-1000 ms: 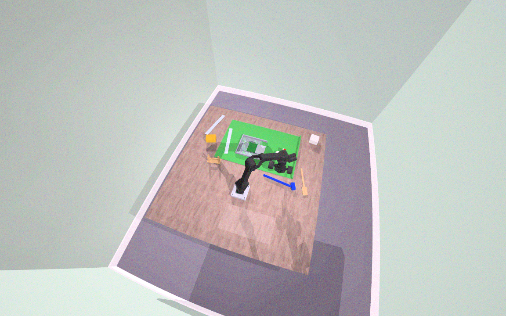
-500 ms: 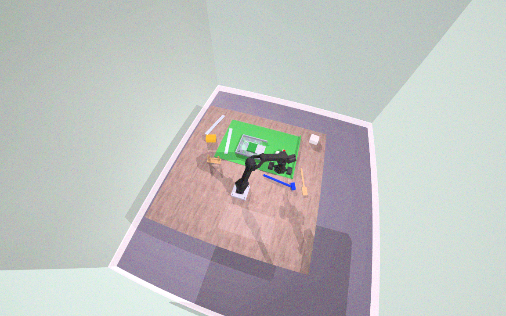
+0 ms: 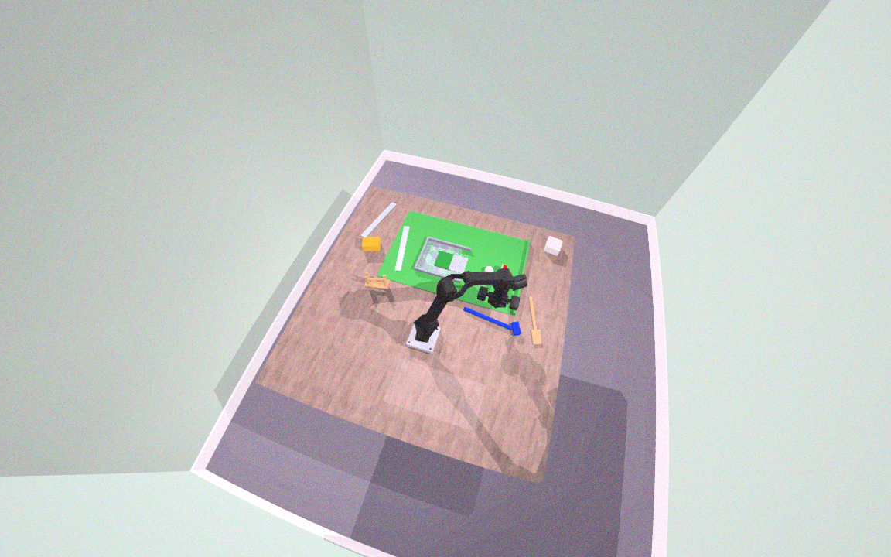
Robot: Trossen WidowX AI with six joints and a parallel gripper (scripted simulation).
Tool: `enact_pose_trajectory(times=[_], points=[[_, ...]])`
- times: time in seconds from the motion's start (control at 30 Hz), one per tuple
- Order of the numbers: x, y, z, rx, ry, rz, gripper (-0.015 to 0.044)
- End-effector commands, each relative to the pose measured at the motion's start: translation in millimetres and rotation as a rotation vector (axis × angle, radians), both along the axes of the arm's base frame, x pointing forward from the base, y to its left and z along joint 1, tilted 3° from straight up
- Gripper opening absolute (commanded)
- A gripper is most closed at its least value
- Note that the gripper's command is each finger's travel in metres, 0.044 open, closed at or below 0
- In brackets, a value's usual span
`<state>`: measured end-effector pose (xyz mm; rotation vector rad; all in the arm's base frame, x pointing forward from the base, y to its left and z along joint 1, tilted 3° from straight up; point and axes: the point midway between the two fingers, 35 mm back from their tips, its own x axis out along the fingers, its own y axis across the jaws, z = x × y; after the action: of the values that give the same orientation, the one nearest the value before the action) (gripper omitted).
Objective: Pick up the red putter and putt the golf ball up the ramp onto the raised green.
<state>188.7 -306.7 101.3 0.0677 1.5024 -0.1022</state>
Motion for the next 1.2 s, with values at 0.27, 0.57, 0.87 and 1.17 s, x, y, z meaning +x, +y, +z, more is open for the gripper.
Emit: enact_pose_trajectory(times=[0.27, 0.57, 0.87, 1.17], points=[[12, 41, 3, 0.004, -0.004, -0.001, 0.0000], [15, 132, -2, 0.012, -0.008, 0.000, 0.0000], [15, 131, 18, 0.012, -0.008, 0.000, 0.0000], [11, 132, 57, 0.012, -0.008, 0.000, 0.0000]])
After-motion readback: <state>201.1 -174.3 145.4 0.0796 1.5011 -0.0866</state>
